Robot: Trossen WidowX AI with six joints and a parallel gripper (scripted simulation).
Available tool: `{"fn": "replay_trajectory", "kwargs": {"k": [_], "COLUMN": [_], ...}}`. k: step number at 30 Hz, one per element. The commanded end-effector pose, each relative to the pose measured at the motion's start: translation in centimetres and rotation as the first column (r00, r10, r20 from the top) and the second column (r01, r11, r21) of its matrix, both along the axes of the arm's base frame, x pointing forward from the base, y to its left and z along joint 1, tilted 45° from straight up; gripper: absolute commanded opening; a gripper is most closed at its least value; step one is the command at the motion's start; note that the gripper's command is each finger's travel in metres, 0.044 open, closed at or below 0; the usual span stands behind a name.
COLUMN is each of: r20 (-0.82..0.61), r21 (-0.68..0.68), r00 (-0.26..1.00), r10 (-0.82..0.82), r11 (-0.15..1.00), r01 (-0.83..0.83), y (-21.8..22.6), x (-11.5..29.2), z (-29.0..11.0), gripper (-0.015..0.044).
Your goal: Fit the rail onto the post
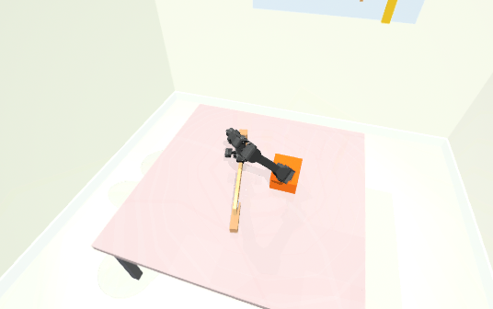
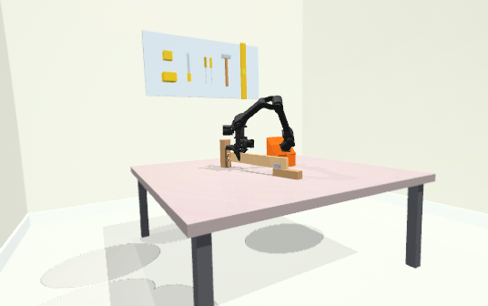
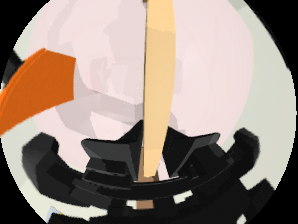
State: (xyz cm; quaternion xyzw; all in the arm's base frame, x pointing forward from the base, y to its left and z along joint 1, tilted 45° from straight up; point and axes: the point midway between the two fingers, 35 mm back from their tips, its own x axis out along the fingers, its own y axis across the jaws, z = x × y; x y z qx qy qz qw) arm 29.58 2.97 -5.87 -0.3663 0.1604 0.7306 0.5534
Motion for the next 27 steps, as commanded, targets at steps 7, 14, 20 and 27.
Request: {"fn": "replay_trajectory", "kwargs": {"k": [7, 14, 20, 27], "r20": [0.002, 0.002, 0.002, 0.002], "r21": [-0.002, -0.002, -0.002, -0.002], "r00": [1.000, 1.000, 1.000, 1.000], "r10": [-0.002, -0.002, -0.002, -0.002], "r11": [1.000, 1.000, 1.000, 1.000], "r01": [0.002, 0.002, 0.002, 0.002], "y": [-0.03, -0.15, -0.30, -0.48], "x": [-0.02, 0.04, 0.13, 0.25], "z": [-0.10, -0.19, -0.26, -0.31], "gripper": [0.0000, 0.0000, 0.0000, 0.0000]}}
